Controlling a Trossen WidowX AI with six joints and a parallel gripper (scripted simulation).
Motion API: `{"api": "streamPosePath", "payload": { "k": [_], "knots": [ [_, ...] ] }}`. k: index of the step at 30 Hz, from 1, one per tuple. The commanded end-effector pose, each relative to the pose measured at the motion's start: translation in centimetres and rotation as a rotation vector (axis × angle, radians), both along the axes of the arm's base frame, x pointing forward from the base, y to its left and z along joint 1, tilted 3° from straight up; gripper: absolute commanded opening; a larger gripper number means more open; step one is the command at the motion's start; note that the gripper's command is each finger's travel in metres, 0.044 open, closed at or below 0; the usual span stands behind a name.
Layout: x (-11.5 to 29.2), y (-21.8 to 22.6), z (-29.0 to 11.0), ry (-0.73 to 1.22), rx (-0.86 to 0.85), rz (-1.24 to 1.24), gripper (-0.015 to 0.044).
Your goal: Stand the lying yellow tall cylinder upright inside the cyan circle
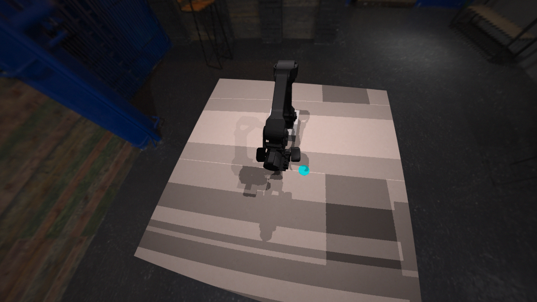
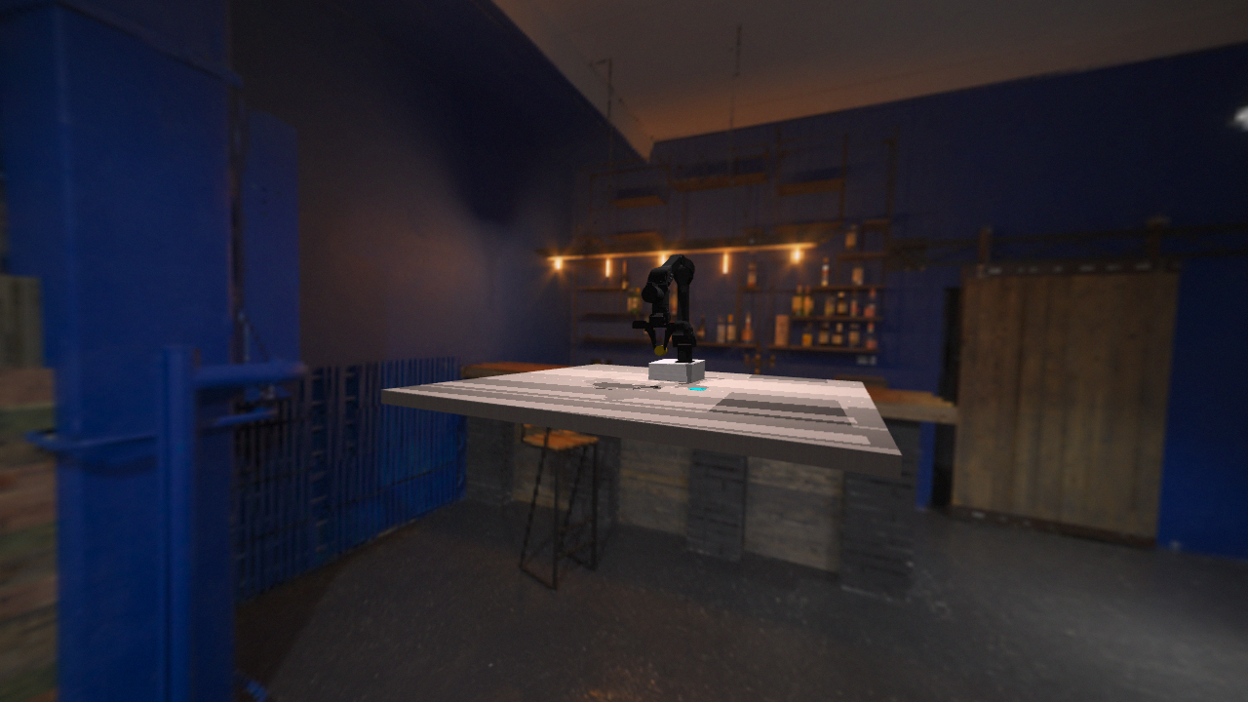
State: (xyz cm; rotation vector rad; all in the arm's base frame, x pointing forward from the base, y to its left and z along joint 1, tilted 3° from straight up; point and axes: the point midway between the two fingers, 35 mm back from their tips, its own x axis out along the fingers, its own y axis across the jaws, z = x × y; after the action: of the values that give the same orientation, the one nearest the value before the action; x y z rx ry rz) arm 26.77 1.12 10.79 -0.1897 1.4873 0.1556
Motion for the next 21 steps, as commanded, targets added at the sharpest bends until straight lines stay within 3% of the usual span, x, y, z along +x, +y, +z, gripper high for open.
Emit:
{"api": "streamPosePath", "payload": {
  "k": [1, 21],
  "knots": [
    [0.1, 0.9, 0.3, -0.002, -0.009, 0.073, 0.0105],
    [-0.6, 6.3, 0.6, 0.012, -0.037, 0.472, 0.0105]
  ]
}}
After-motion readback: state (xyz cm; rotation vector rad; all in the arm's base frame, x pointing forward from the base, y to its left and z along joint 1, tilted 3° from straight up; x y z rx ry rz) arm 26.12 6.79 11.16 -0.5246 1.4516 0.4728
